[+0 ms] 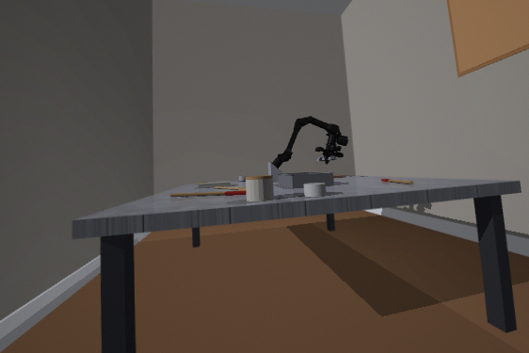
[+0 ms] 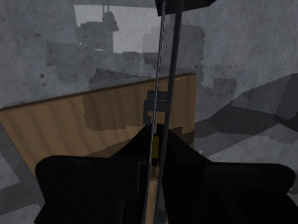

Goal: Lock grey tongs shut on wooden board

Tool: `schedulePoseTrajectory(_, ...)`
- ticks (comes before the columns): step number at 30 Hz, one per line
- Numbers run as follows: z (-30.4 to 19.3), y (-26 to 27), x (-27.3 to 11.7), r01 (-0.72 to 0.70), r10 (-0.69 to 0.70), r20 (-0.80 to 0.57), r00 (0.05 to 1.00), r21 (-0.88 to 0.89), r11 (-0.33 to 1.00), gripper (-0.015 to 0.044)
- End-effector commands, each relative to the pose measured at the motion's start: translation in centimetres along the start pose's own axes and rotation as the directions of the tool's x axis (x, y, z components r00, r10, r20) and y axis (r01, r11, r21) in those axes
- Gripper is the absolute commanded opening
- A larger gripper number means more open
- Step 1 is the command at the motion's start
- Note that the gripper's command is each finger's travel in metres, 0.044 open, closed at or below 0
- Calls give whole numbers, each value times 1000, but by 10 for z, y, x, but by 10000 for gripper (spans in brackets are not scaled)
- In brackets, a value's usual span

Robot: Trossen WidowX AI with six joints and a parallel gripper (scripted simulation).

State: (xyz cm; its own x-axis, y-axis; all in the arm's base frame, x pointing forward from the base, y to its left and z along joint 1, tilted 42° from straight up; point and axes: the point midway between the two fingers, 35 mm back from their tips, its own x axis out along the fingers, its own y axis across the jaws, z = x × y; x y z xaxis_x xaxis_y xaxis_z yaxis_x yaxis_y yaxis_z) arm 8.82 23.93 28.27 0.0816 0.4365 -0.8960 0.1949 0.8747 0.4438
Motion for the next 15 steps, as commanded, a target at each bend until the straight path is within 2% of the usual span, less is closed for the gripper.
schedulePoseTrajectory(1, -9, 0, 0, 0, 0, 10, 1000, -17, 1000, -150)
schedulePoseTrajectory(15, -49, 1, -4, -13, 19, 46, 999, -118, 993, -150)
